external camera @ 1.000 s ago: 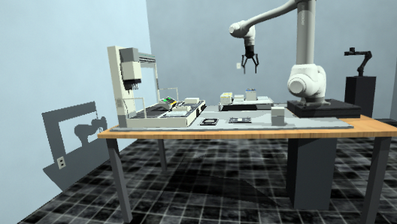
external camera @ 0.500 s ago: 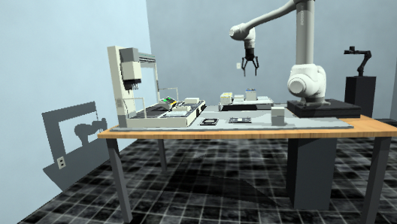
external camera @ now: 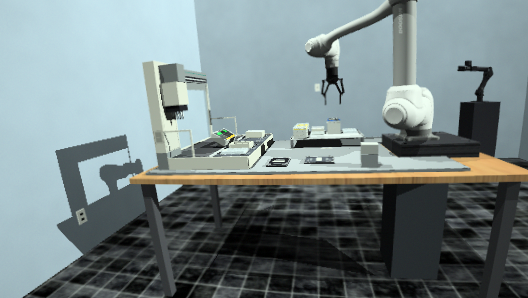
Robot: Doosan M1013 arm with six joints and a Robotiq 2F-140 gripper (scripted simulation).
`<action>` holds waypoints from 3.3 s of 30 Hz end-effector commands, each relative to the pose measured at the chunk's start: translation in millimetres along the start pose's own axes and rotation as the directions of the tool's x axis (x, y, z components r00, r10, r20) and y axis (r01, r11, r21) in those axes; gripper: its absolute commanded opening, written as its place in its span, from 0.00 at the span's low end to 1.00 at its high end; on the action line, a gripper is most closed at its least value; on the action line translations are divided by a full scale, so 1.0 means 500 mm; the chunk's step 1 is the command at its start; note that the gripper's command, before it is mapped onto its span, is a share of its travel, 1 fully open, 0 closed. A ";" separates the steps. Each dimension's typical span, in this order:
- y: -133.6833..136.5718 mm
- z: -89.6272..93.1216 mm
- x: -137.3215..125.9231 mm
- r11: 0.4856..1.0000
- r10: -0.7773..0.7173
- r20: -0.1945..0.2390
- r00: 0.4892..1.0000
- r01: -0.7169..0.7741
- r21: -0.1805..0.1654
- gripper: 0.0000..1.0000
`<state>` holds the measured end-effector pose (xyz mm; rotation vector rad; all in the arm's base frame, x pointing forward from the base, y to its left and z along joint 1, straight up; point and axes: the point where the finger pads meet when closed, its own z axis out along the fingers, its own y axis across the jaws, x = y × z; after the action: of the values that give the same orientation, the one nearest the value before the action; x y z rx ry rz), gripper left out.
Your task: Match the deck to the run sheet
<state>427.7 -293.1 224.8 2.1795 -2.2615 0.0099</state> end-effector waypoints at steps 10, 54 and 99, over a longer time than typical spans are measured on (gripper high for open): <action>-0.001 0.036 0.000 1.000 0.000 0.000 1.000 0.000 0.001 0.66; -0.001 0.163 0.000 1.000 0.000 0.000 1.000 0.000 0.001 0.66; -0.001 0.296 0.000 1.000 0.000 0.000 1.000 0.000 0.001 0.66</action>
<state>428.2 -293.7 76.6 2.1794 -2.2615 0.0089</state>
